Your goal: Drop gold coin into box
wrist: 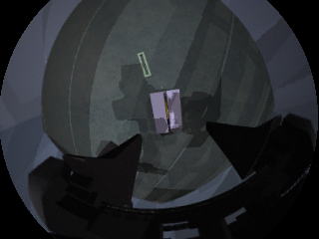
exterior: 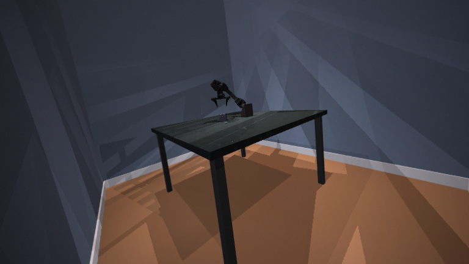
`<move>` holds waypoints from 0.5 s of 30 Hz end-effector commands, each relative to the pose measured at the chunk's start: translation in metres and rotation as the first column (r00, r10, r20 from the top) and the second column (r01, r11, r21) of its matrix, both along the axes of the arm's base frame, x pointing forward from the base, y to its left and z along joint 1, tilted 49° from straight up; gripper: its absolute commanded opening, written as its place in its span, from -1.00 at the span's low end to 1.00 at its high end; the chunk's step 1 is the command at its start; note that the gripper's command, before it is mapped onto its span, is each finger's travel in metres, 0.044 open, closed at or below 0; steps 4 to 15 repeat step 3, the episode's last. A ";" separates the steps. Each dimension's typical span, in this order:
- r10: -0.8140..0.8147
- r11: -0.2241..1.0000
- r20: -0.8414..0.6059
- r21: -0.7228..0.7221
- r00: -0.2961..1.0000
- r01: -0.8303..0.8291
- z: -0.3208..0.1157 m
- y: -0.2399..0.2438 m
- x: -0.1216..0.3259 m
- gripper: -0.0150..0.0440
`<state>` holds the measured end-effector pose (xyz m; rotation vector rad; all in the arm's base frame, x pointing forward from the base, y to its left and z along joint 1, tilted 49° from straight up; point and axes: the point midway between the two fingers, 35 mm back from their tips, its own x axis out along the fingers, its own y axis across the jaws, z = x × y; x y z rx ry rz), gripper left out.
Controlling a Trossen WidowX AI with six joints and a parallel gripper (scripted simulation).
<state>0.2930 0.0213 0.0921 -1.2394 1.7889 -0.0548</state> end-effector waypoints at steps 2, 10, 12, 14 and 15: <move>-0.007 1.000 0.002 0.003 1.000 0.007 0.000 0.001 0.000 1.00; -0.007 1.000 0.002 0.003 1.000 0.007 0.000 0.001 0.000 1.00; -0.007 1.000 0.002 0.003 1.000 0.007 0.000 0.001 0.000 1.00; -0.007 1.000 0.002 0.003 1.000 0.007 0.000 0.001 0.000 1.00; -0.007 1.000 0.002 0.003 1.000 0.007 0.000 0.001 0.000 1.00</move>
